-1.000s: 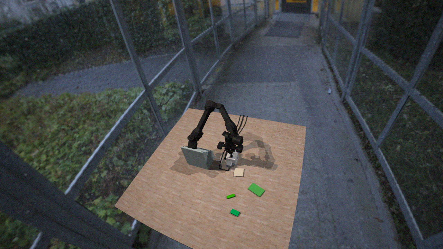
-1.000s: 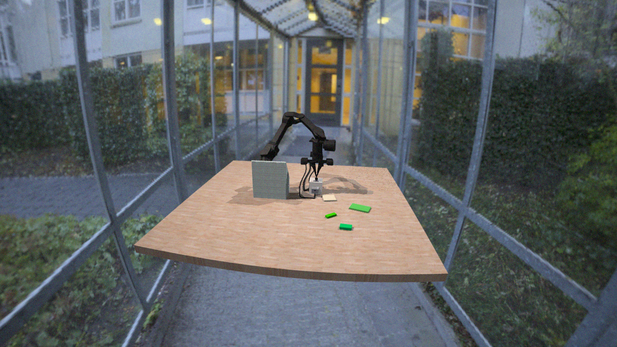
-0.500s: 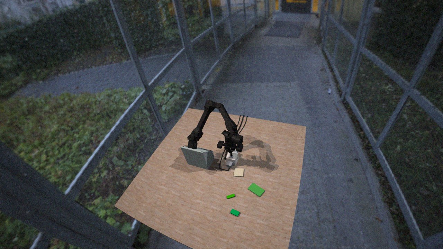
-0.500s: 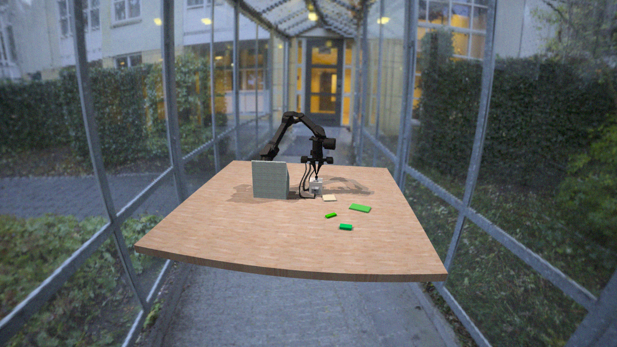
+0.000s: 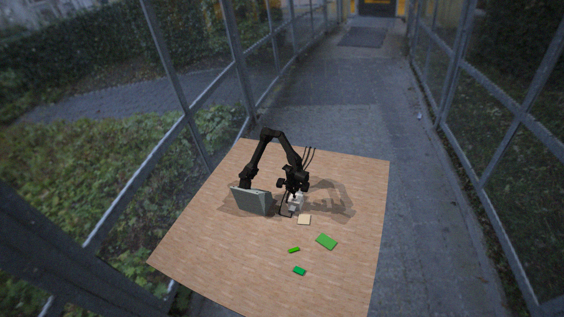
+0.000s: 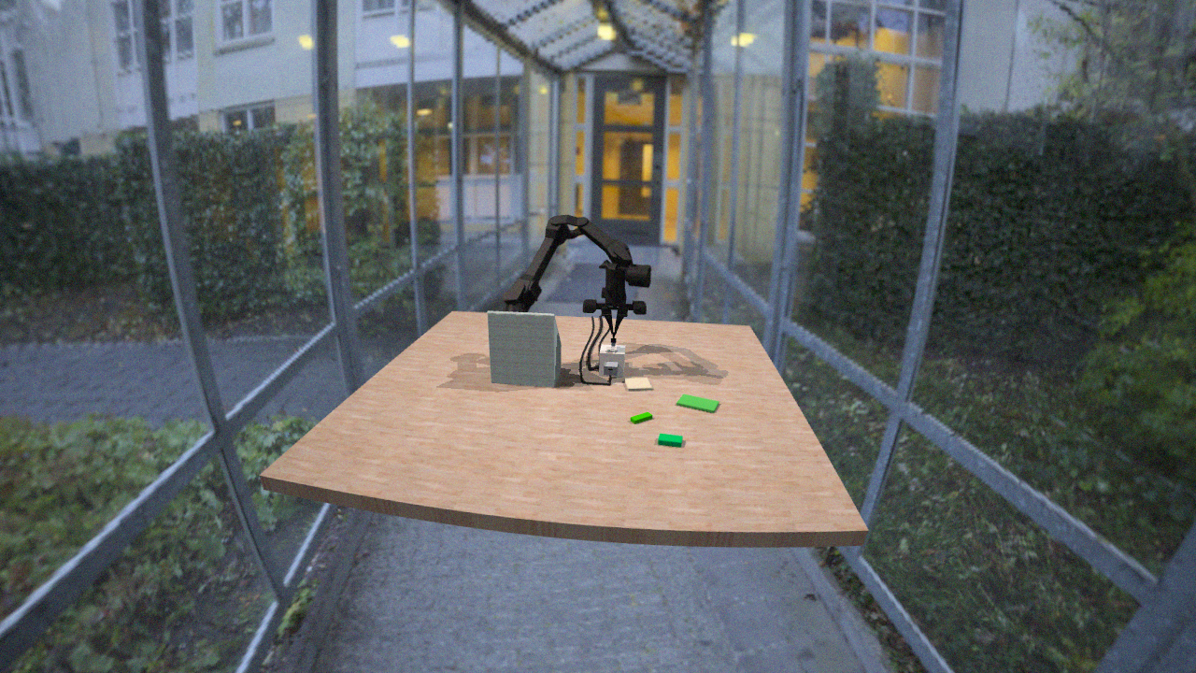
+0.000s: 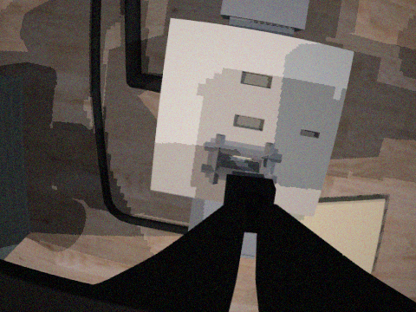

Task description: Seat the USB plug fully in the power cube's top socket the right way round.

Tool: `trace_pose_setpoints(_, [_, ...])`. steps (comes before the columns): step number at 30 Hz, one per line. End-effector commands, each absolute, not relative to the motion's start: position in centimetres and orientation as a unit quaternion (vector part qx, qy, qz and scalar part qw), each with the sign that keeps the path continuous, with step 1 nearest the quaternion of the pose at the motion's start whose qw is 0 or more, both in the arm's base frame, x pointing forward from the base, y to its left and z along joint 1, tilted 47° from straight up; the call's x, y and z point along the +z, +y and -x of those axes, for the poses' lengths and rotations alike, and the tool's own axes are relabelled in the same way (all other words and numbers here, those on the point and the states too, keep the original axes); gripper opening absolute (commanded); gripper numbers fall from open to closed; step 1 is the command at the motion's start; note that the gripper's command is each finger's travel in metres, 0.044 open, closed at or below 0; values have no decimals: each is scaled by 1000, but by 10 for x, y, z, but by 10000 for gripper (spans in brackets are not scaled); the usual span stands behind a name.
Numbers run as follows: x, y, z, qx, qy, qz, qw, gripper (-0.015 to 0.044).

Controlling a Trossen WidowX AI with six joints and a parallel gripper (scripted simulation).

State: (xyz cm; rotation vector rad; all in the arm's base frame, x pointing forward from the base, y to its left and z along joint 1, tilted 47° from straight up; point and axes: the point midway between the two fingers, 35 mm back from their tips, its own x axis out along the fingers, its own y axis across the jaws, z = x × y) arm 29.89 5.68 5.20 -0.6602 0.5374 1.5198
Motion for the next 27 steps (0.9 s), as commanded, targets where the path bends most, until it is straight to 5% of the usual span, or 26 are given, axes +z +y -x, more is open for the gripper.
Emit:
trace_pose_setpoints(1, [54,55,-299,668,236,292,642,0])
trace_pose_setpoints(27, [56,53,-299,606,366,154,689,0])
